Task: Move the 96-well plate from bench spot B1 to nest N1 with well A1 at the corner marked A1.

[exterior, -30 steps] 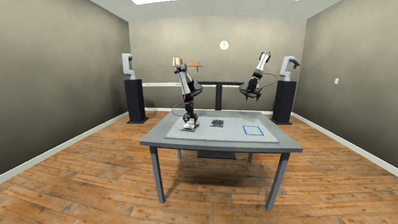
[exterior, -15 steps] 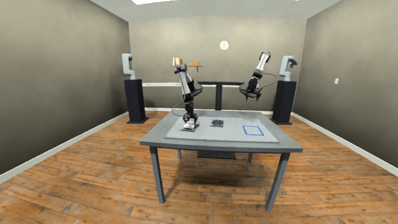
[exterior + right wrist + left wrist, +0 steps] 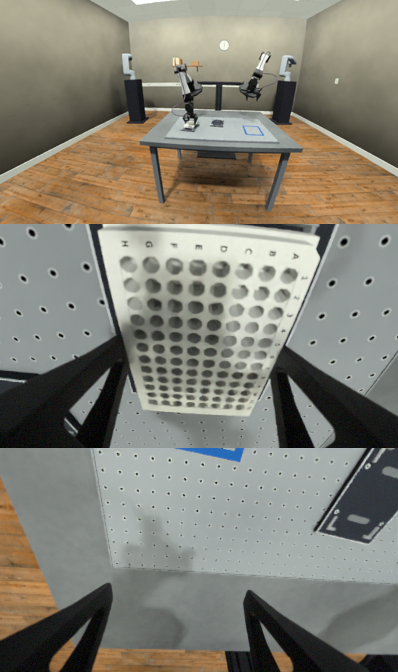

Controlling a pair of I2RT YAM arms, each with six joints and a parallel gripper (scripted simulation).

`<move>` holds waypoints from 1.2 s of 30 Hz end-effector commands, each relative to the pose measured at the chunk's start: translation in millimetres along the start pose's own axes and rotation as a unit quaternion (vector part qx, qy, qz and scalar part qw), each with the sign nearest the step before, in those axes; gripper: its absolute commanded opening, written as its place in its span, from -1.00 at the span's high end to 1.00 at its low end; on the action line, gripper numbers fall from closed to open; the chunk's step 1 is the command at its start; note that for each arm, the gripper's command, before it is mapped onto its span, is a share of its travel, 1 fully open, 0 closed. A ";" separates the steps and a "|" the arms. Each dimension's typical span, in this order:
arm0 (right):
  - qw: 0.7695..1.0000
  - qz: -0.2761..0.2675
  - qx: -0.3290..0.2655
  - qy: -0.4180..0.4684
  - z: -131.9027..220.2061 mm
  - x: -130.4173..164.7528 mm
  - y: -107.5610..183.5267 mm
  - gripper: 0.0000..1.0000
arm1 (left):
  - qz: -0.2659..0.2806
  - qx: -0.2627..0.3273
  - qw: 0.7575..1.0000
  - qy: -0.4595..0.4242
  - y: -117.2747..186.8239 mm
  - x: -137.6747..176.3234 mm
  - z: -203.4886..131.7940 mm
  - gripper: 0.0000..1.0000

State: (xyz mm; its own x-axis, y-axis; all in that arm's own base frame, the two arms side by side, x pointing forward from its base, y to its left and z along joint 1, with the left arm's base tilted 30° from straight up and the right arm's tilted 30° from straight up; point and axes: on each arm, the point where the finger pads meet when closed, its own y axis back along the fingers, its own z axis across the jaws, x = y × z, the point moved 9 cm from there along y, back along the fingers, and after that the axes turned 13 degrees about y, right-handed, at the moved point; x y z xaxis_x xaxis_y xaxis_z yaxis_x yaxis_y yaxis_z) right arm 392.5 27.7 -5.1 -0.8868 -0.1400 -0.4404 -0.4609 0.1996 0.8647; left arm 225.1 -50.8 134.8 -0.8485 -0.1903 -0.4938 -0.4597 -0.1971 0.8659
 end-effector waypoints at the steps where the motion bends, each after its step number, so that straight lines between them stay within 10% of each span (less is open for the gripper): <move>1: 1.000 0.007 -0.002 0.003 -1.0 4.3 -9.0 1.00 | -0.001 0.001 1.000 -0.001 1.2 -1.1 0.5 -1.00; 36: 1.000 0.008 -0.002 0.002 -2.3 5.1 -14.4 1.00 | -0.001 0.001 1.000 -0.001 1.2 -1.1 0.5 -1.00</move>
State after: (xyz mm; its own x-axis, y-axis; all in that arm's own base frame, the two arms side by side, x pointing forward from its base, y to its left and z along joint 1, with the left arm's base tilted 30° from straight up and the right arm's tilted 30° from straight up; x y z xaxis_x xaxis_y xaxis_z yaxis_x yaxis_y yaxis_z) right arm 394.3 26.7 -9.9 -0.8867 -0.1408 -0.4404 -0.4611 0.1991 0.8647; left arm 225.1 -50.8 134.8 -0.8485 -0.1903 -0.4938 -0.4597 -0.1971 0.8659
